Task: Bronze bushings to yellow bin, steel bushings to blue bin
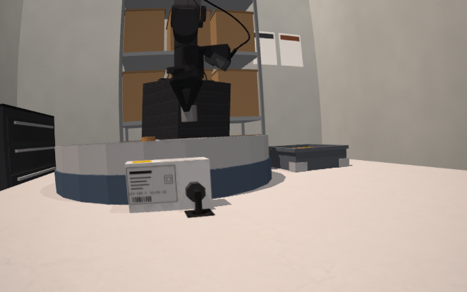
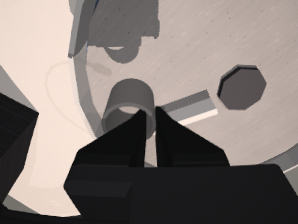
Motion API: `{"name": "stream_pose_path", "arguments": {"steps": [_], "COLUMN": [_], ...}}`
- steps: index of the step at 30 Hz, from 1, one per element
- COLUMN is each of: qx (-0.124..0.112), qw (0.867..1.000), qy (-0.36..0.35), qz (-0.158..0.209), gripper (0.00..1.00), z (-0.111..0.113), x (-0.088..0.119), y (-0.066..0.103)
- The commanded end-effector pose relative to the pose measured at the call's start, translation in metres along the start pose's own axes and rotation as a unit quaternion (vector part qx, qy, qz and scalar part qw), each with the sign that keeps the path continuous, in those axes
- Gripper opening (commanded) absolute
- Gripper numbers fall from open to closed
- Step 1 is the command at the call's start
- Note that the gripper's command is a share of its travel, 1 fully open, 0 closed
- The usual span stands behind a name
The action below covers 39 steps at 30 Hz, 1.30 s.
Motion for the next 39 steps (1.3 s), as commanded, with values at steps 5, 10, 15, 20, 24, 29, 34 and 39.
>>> {"name": "stream_pose_path", "arguments": {"steps": [5, 10, 15, 20, 24, 29, 34, 39], "qx": [0.001, 0.001, 0.002, 0.002, 0.002, 0.002, 0.001, 0.002], "qw": [0.995, 0.991, 0.981, 0.966, 0.956, 0.944, 0.93, 0.917], "qy": [-0.103, -0.137, -0.196, -0.259, -0.292, -0.331, -0.368, -0.399], "qz": [0.003, 0.003, 0.002, 0.001, 0.001, 0.0, -0.001, -0.001], "gripper": [0.0, 0.0, 0.0, 0.0, 0.0, 0.0, 0.0, 0.0], "z": [0.011, 0.017, 0.03, 0.043, 0.05, 0.058, 0.066, 0.074], "x": [-0.054, -0.077, -0.119, -0.163, -0.187, -0.214, -0.241, -0.263], "y": [0.002, 0.002, 0.002, 0.003, 0.003, 0.003, 0.003, 0.004]}}
Point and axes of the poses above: the point where the finger pads meet when closed, its own y axis back along the fingers, its own z axis across the jaws, x = y × z, the point moved 7 cm from there along y, back along the fingers, and after that the axes turned 10 degrees about -y, right-handed, at the moved point
